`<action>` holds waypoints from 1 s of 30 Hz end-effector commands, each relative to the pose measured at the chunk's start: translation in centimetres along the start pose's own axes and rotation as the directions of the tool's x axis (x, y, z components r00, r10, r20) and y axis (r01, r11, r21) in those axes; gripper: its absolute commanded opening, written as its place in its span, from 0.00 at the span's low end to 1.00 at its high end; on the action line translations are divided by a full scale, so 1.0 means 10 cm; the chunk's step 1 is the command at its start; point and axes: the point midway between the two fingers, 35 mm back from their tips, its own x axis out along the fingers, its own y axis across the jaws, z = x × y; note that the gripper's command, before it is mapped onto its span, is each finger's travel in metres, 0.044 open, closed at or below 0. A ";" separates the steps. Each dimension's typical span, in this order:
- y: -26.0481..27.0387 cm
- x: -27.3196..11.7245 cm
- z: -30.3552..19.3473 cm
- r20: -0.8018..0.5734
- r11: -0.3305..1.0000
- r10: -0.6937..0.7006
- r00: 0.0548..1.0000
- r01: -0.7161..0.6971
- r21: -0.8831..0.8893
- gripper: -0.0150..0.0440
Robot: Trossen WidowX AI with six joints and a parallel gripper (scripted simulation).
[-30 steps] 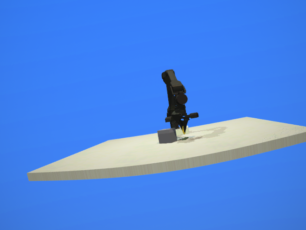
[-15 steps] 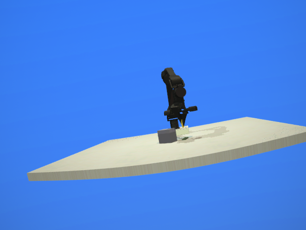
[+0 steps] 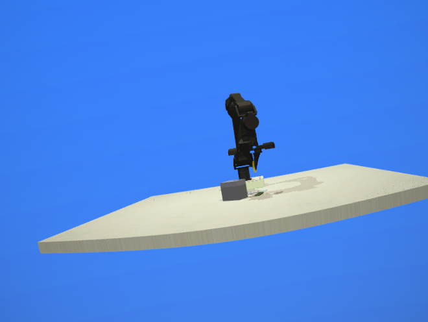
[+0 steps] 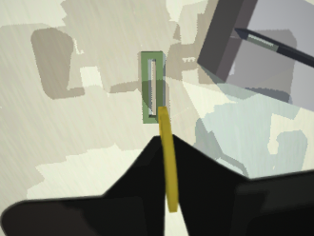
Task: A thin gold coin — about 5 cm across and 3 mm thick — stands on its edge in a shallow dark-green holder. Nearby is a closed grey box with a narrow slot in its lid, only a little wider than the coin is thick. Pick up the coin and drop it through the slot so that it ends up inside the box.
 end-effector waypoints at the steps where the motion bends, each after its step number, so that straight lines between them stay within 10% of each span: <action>1: 0.02 -0.03 0.02 0.004 0.993 0.003 1.000 -0.003 -0.118 0.25; 30: 0.09 -0.03 0.07 0.005 0.439 0.004 1.000 0.003 -0.898 0.25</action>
